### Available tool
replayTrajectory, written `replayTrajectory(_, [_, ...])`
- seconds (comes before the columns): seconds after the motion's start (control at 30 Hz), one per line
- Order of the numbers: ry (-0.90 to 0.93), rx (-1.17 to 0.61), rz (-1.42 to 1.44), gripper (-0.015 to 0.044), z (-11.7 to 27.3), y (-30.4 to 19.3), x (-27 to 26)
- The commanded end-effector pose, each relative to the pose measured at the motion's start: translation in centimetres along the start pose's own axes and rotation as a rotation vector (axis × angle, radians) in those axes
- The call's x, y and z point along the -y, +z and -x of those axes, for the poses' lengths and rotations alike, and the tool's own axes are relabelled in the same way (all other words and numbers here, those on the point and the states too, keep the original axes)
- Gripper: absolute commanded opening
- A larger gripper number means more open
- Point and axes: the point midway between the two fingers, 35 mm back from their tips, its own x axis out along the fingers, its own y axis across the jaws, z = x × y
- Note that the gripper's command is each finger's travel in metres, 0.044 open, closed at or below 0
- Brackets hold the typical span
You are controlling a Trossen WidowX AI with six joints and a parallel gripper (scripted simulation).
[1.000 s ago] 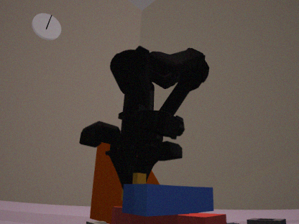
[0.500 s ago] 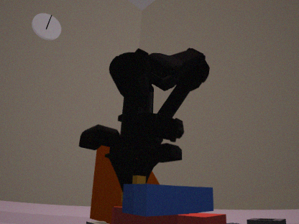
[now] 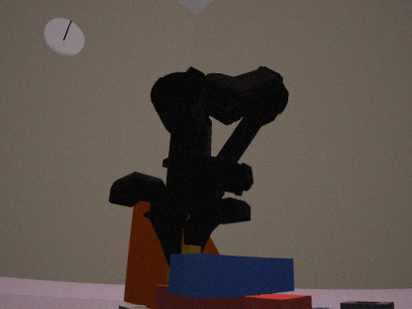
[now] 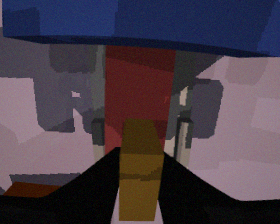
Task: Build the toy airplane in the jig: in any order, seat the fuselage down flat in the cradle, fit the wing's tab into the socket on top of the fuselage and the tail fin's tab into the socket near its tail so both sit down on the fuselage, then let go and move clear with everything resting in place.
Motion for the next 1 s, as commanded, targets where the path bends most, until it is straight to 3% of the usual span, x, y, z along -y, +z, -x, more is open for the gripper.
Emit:
replayTrajectory(0.0, [0.0,0.0,0.0,0.0184,0.0,0.0,0.0])
replayTrajectory(0.1, [0.0,0.0,0.0,0.026,0.0,0.0,0.0])
replayTrajectory(0.37, [-0.001,0.0,0.0,0.026,0.3,0.1,0.0])
replayTrajectory(0.57, [-0.001,-0.001,-0.005,0.026,9.0,0.0,0.2])
replayTrajectory(0.97, [-0.001,0.0,-0.005,0.026,9.3,0.4,0.5])
